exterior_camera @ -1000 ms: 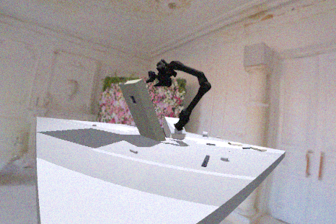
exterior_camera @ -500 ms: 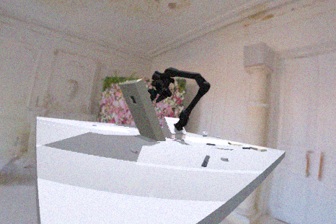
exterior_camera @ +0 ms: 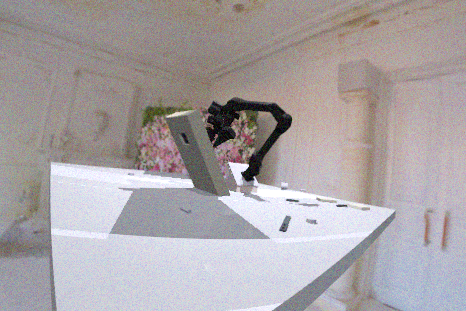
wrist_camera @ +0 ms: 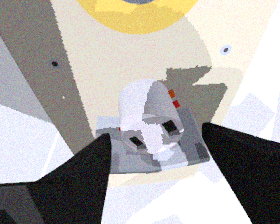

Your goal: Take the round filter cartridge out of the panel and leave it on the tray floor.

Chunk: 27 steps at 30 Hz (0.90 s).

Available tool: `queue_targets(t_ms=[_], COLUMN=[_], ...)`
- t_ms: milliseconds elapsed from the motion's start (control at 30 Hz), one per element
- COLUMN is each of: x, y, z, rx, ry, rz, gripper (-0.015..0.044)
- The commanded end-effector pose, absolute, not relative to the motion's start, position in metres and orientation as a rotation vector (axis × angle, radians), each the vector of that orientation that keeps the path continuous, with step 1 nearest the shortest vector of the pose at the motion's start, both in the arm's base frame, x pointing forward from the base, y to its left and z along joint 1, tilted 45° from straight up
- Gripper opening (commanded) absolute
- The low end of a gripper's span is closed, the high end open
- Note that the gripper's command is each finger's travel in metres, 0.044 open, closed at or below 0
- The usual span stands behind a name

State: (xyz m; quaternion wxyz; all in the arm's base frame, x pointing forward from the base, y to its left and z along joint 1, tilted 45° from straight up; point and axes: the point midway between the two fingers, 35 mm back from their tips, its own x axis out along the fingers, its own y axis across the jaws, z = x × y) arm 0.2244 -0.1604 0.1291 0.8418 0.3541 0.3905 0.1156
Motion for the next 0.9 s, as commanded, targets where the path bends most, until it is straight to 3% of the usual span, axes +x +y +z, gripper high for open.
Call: queue_targets(t_ms=[0,400,467,800,867], x=[0.228,0.239,0.238,0.238,0.238], y=[-0.156,-0.147,-0.150,-0.150,-0.150], z=[0.125,0.117,0.119,0.119,0.119], rx=[0.758,0.760,0.749,0.749,0.749], ry=[0.824,0.820,0.822,0.822,0.822], rz=[0.245,0.248,0.248,0.248,0.248], gripper=[0.0305,0.0305,0.0252,0.0186,0.0133])
